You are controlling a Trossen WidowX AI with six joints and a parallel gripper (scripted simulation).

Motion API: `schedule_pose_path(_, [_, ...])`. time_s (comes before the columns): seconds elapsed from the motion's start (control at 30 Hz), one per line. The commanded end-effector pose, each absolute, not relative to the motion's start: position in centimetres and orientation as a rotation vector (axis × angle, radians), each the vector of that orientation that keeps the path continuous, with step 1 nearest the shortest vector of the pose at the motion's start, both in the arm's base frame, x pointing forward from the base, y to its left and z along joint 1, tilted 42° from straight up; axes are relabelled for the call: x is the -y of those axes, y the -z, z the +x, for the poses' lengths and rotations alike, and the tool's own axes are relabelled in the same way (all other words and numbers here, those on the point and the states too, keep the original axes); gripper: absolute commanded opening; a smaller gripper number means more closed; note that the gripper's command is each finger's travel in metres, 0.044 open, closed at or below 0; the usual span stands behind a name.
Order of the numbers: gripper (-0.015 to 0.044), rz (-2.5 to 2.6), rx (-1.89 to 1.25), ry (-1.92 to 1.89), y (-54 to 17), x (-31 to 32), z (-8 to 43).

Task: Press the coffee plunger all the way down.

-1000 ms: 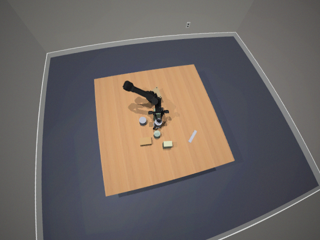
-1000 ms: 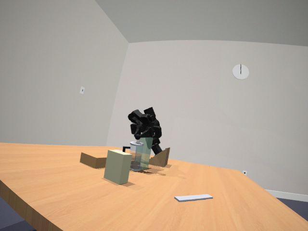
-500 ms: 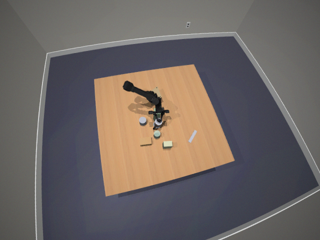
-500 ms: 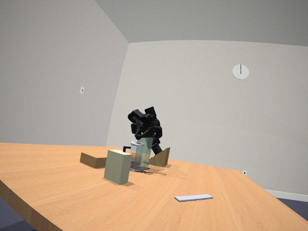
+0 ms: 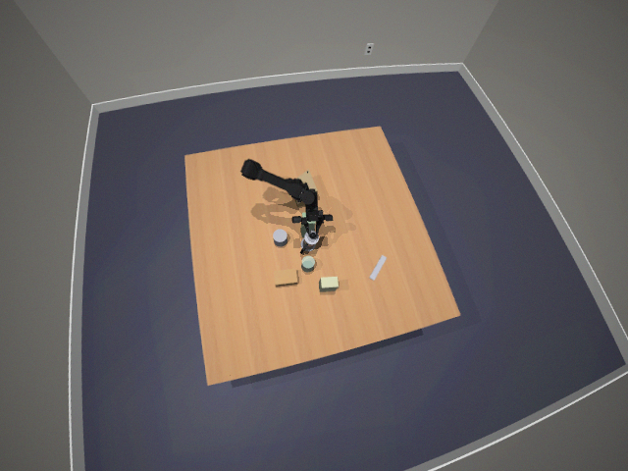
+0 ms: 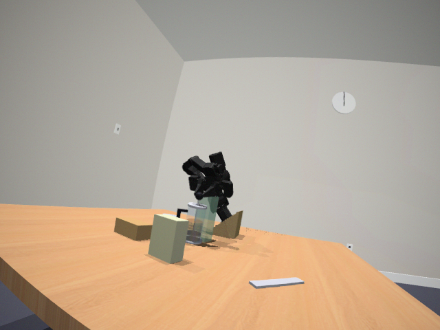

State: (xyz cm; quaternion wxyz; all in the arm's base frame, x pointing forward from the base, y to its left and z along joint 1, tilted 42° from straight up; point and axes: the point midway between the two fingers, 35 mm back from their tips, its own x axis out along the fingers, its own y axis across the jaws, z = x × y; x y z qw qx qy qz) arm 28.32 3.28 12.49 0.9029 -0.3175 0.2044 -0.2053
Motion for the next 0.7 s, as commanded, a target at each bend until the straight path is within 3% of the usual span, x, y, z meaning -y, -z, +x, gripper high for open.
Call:
schedule_pose_path(0.0, [0.0118, -0.642, -0.410, 0.422, -12.82, -3.64, 28.36])
schedule_pose_path(0.67, [0.0118, -0.648, -0.416, 0.423, -11.94, -2.91, 27.91])
